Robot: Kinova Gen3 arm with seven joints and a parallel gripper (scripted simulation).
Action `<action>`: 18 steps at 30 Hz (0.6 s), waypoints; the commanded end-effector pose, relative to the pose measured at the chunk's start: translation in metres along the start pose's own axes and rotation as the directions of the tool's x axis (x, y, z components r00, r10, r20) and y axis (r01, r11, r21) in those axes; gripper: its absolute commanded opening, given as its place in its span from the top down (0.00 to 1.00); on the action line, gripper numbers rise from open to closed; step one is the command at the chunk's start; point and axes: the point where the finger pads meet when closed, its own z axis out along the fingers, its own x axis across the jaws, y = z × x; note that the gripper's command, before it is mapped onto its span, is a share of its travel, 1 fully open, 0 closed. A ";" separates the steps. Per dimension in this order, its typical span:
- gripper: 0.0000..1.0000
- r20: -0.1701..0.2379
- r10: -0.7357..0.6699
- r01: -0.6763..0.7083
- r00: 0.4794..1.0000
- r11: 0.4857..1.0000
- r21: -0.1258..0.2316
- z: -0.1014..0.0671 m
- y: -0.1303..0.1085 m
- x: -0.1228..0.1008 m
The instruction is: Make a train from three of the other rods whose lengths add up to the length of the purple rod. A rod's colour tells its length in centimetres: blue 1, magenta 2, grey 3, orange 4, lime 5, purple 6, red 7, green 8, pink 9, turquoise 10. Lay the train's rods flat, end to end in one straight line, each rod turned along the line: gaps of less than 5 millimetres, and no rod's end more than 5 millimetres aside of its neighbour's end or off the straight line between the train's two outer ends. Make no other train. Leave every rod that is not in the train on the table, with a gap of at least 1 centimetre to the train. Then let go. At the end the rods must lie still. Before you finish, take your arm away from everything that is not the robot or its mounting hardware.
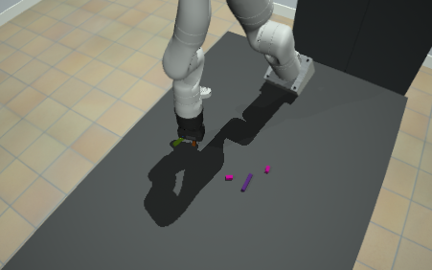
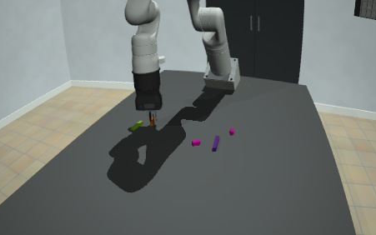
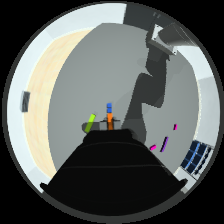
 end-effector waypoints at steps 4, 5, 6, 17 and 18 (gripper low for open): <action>0.76 0.001 0.000 0.000 1.000 1.000 -0.001 0.000 0.000 0.000; 0.76 0.001 0.000 0.000 1.000 1.000 -0.001 0.000 0.000 0.000; 0.76 0.001 0.000 0.000 1.000 1.000 -0.001 0.000 0.000 0.000; 0.76 0.001 0.000 0.000 1.000 1.000 -0.001 0.008 0.000 0.000; 0.76 0.001 0.000 0.000 1.000 1.000 -0.001 0.009 0.000 0.000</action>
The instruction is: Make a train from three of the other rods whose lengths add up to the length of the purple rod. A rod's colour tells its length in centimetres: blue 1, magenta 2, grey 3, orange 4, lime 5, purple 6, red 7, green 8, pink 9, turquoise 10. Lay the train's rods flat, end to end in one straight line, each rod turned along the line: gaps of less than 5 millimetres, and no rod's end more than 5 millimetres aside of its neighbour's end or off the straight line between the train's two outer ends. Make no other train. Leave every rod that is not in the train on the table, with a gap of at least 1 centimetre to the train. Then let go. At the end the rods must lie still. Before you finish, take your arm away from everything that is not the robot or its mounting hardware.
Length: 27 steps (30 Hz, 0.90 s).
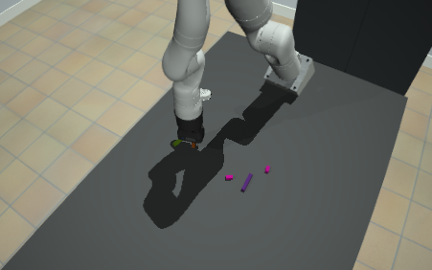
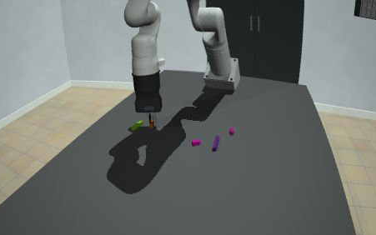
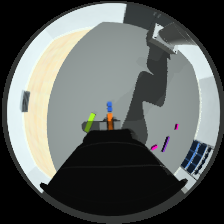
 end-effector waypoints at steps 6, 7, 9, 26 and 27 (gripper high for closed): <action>0.76 -0.002 0.000 0.000 1.000 1.000 0.006 0.005 -0.002 0.001; 0.76 -0.002 0.000 0.000 1.000 1.000 0.006 0.006 -0.002 0.001; 0.76 -0.002 0.000 0.000 1.000 1.000 0.006 0.006 -0.002 0.001; 0.76 -0.002 0.000 0.000 1.000 1.000 0.006 0.006 -0.002 0.001; 0.76 -0.002 0.000 0.000 1.000 1.000 0.006 0.006 -0.002 0.001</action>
